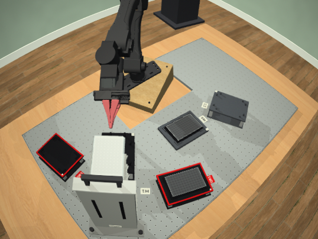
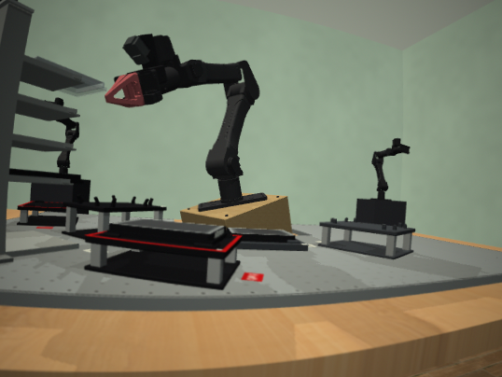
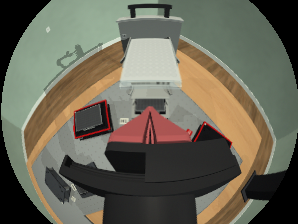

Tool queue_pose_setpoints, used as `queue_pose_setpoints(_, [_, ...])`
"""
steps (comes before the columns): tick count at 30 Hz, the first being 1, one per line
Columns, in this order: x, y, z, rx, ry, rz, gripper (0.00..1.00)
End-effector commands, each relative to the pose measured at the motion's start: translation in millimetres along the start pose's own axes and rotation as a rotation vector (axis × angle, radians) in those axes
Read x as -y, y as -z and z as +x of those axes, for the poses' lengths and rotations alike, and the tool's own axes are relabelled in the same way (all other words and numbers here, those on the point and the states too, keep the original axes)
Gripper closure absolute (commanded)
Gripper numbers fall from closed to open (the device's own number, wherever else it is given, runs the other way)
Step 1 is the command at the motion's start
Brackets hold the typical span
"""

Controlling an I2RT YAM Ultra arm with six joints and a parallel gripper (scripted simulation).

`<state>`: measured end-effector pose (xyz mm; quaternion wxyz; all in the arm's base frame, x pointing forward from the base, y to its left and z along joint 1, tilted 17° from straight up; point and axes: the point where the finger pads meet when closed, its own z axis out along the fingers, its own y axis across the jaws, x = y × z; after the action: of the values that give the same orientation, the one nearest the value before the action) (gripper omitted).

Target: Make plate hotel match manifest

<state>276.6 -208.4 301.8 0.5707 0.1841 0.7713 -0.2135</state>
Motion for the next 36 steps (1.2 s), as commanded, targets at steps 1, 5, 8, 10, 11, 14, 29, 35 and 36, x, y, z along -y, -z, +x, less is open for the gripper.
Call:
queue_pose_setpoints(1, [0,1.1,-8,0.019,0.001,0.001,1.0])
queue_pose_setpoints(5, [0,-1.2,-9,0.019,0.001,0.001,1.0])
queue_pose_setpoints(8, [0,-2.3,-10,0.019,0.001,0.001,1.0])
queue_pose_setpoints(10, [0,-2.9,-10,0.019,0.001,0.001,1.0])
queue_pose_setpoints(11, [0,-3.4,-11,0.019,0.001,0.001,1.0])
queue_pose_setpoints(14, [0,-5.2,-12,0.019,0.001,0.001,1.0])
queue_pose_setpoints(29, [0,-12.6,-16,0.019,0.001,0.001,1.0])
queue_pose_setpoints(35, [0,-16.0,-18,0.019,0.001,0.001,1.0])
queue_pose_setpoints(36, [0,-16.6,-19,0.019,0.001,0.001,1.0])
